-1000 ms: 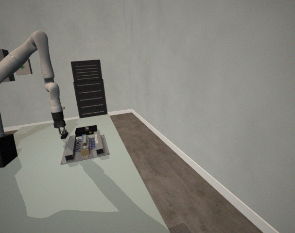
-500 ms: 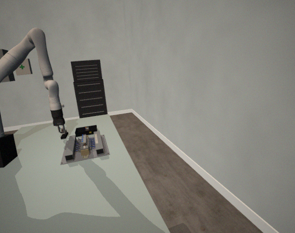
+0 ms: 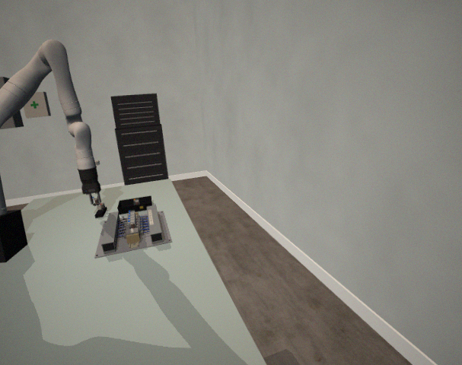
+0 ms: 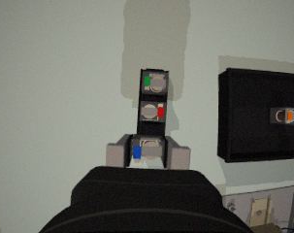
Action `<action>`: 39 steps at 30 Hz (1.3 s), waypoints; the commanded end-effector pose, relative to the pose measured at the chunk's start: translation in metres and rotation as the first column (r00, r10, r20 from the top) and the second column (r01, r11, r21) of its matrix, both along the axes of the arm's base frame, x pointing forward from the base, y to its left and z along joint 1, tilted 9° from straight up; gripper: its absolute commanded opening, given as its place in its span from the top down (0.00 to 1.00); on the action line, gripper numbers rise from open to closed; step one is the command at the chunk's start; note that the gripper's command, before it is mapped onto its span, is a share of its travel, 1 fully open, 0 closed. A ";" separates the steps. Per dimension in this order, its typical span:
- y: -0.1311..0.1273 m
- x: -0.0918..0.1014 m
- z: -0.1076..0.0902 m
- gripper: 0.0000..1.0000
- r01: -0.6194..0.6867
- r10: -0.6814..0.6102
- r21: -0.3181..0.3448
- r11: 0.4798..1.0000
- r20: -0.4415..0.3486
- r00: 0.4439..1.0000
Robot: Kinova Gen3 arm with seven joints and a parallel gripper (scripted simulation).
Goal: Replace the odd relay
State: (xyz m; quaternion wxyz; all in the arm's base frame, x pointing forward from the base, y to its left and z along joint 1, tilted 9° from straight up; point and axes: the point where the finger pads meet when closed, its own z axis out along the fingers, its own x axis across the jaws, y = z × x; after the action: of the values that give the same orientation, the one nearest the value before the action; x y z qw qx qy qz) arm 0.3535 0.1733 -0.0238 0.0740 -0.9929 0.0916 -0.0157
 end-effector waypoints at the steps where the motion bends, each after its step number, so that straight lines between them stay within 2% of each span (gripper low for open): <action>1: 0.000 0.003 0.005 1.00 0.002 -0.002 0.003 1.000 0.010 1.000; 3: 0.000 0.001 0.005 1.00 0.001 -0.001 0.001 1.000 0.004 1.000; 17: -0.004 0.004 0.032 1.00 0.002 -0.002 0.002 1.000 0.010 1.000; 20: -0.004 0.001 0.030 1.00 0.000 0.000 0.000 1.000 0.001 1.000; 34: -0.006 0.007 0.049 1.00 0.002 -0.002 0.002 1.000 0.010 1.000; 39: -0.006 0.005 0.046 1.00 0.001 -0.001 0.001 1.000 0.005 1.000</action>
State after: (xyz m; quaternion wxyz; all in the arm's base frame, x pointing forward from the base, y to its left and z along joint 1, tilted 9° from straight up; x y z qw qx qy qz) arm 0.3583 0.1676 0.0219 0.0749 -0.9928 0.0917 -0.0179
